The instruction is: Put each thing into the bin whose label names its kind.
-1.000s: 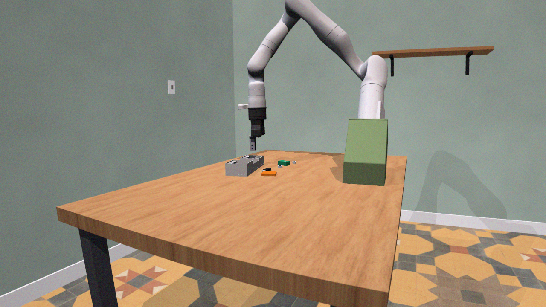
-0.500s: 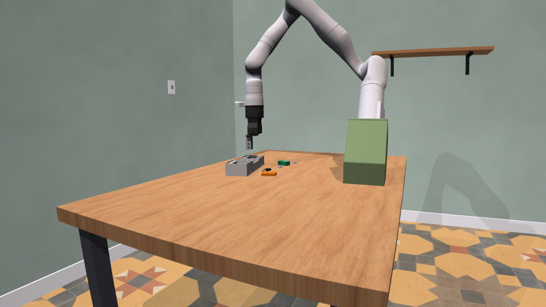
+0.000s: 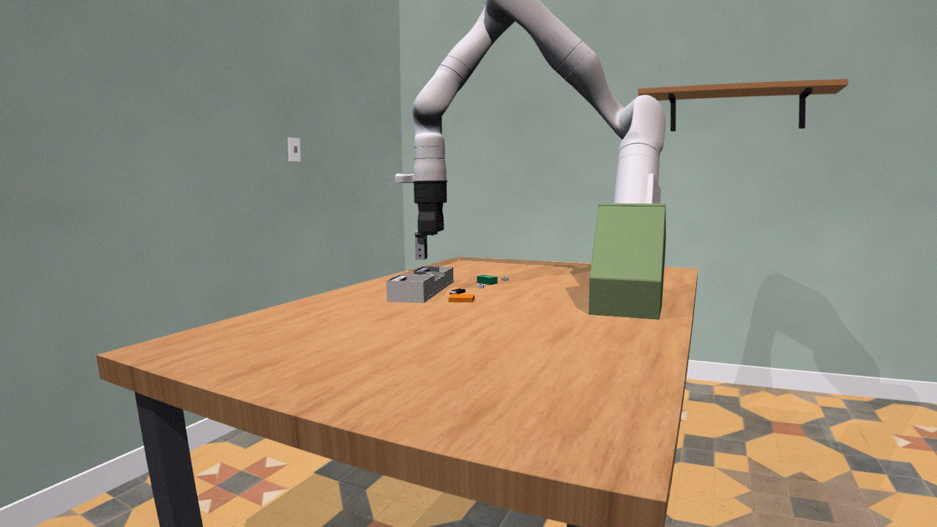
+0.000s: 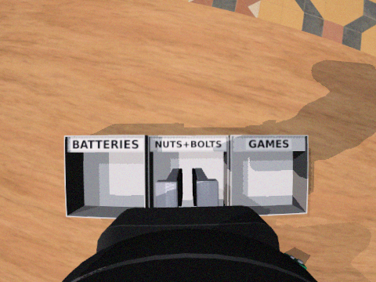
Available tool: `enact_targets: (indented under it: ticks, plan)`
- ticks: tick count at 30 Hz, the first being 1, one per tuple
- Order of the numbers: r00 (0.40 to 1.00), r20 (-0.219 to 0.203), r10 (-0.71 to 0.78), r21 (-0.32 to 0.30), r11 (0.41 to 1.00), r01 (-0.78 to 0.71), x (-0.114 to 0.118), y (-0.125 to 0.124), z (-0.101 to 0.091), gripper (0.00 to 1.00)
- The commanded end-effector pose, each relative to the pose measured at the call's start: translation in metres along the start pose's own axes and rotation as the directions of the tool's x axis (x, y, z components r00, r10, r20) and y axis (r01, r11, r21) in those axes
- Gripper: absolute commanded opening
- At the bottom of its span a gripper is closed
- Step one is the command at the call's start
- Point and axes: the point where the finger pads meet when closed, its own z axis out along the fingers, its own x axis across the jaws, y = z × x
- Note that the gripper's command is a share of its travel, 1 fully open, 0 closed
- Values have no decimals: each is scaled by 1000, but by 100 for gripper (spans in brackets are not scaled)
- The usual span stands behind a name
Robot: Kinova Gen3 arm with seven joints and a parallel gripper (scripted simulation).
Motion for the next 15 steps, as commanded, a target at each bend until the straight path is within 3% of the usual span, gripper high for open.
enact_targets:
  ticks: [1, 15]
  plan:
    - [1000, -3, -4, 0, 1000, 4, -1, 0, 5, 31]
    - [1000, -3, -4, 0, 1000, 4, -1, 0, 37, 31]
